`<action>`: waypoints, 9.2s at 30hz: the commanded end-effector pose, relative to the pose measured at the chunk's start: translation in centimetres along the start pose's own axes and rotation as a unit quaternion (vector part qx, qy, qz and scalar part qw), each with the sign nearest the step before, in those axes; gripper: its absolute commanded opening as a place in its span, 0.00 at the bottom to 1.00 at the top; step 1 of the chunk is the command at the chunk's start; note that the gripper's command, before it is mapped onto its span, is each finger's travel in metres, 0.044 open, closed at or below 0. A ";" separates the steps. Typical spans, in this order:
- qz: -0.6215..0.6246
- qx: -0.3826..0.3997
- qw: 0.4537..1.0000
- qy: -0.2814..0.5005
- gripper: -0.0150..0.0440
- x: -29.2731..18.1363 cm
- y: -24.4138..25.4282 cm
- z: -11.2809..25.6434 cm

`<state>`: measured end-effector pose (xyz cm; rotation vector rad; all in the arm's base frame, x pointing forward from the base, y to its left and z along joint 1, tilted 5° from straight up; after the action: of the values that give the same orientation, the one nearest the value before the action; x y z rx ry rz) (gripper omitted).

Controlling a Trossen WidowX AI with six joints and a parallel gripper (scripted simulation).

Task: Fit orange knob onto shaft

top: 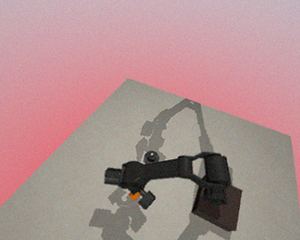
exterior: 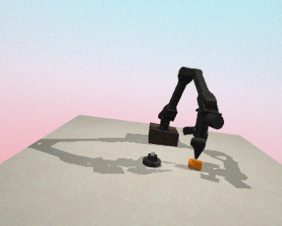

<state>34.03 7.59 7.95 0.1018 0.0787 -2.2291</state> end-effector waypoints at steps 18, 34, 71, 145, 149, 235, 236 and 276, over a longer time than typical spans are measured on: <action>-0.003 -0.002 1.000 -0.006 1.00 0.1 0.0 -3.3; -0.003 -0.002 1.000 -0.006 0.87 0.1 0.0 -5.2; 0.021 -0.002 1.000 -0.005 0.56 0.0 0.0 -3.7; 0.832 -0.005 0.555 -0.002 0.56 0.0 0.0 -3.6; 0.838 -0.005 0.546 -0.002 0.56 0.0 0.0 -3.6; 1.000 -0.004 0.005 0.003 1.00 0.1 0.0 -4.9; 1.000 -0.004 0.005 0.003 1.00 0.1 0.0 -4.9; 1.000 -0.005 0.003 0.002 1.00 -1.5 -0.4 -1.5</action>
<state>34.77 9.12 7.34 0.0653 -0.0868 0.9084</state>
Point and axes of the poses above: the point midway between the two fingers, 35 mm back from their tips, its own z axis back along the fingers, its own y axis across the jaws, x = y × z, the point moved 5 cm from there along z, back along the fingers, and after that the axes turned 10 degrees about -z, right-handed, at the moved point
